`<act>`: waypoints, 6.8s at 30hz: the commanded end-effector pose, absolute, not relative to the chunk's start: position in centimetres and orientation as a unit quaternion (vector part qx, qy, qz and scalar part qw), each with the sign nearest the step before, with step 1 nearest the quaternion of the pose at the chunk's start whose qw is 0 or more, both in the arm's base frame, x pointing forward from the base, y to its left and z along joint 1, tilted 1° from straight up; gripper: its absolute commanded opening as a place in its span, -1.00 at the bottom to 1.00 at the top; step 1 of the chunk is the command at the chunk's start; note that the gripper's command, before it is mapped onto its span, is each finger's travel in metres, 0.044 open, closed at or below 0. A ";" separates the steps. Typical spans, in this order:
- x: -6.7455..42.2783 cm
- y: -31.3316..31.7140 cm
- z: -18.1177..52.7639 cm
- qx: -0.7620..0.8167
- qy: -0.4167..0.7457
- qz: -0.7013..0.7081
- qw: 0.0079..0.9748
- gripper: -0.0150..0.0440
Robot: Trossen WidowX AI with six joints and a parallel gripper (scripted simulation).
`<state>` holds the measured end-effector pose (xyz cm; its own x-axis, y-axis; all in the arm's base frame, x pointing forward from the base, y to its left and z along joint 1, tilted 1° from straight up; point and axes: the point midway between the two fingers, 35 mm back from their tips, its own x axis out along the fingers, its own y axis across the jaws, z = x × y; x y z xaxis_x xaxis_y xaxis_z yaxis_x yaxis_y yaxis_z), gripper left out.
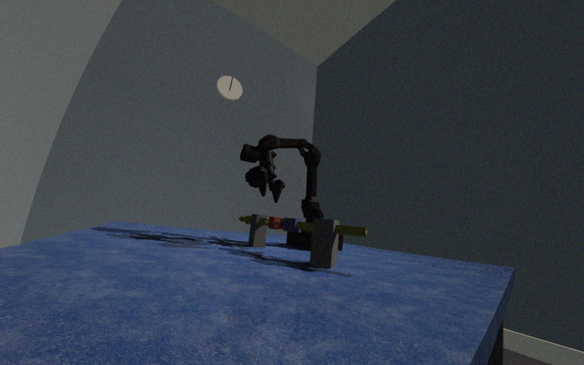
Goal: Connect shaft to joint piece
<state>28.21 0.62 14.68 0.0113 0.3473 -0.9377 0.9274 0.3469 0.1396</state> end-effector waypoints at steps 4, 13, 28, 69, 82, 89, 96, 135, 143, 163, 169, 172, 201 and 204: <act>27.8 -0.7 13.8 0.584 0.605 -0.330 0.428 1.00; 27.4 -2.1 13.0 0.666 0.556 -0.371 0.330 1.00; 27.5 -3.4 12.9 0.652 0.559 -0.361 0.364 1.00; 24.9 -22.0 12.8 0.149 0.680 -0.110 0.709 1.00; 23.5 -24.8 13.0 0.056 0.699 -0.062 0.710 1.00; 23.6 -24.9 12.3 0.110 0.696 -0.115 0.700 1.00; 23.7 -25.0 11.3 0.193 0.682 -0.198 0.677 1.00; 23.8 -25.1 5.9 0.520 0.478 -0.558 0.435 1.00; 23.8 -25.1 5.4 0.520 0.478 -0.558 0.435 1.00; 23.7 -24.9 3.1 0.521 0.478 -0.558 0.435 0.64; 23.7 -24.9 3.1 0.521 0.478 -0.558 0.435 0.11; 23.7 -24.9 3.1 0.521 0.478 -0.558 0.435 -0.15; 23.7 -25.0 3.0 0.529 0.468 -0.550 0.445 -0.26; 23.7 -25.0 3.0 0.532 0.464 -0.547 0.449 -0.26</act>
<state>23.69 -24.95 3.11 -0.0489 0.0089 -0.9988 0.9852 -0.1639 -0.0497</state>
